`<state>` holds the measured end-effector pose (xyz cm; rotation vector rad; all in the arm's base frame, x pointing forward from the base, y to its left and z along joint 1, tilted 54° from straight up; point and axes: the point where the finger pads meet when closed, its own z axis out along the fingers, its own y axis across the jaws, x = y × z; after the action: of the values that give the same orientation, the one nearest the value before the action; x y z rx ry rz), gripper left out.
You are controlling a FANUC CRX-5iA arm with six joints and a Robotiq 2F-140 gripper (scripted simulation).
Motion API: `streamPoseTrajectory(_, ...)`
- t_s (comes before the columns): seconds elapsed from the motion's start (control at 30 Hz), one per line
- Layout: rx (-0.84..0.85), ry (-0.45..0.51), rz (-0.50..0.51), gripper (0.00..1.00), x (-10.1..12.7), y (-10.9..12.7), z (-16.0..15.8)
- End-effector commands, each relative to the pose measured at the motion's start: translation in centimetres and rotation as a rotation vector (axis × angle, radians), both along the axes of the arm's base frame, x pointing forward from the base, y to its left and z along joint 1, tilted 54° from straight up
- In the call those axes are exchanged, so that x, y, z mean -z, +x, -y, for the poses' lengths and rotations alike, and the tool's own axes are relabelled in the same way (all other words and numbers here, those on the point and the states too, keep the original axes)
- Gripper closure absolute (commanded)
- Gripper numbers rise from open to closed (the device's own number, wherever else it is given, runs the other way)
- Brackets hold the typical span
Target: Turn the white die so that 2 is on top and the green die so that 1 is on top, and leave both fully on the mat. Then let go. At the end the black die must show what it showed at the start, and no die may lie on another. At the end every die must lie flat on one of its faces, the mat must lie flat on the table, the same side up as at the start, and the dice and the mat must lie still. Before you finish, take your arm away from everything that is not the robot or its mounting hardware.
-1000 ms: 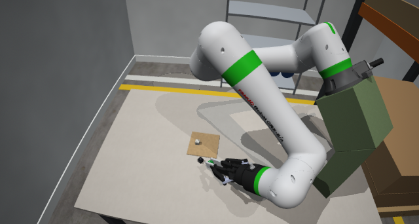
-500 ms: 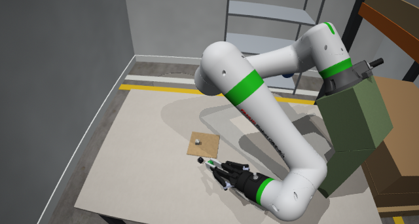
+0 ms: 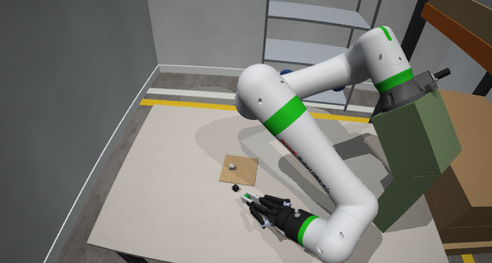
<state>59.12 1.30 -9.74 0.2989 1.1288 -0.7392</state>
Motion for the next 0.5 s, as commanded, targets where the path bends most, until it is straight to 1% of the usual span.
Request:
streamPoseTrajectory(0.0, -0.001, -0.001, 0.0, 0.91, 0.97, 0.91, 0.92)
streamPoseTrajectory(0.2, -0.001, -0.001, 0.0, 0.91, 1.76, 1.62, 1.73)
streamPoseTrajectory(0.47, -0.001, -0.001, 0.0, 0.91, 1.92, 1.76, 1.89)
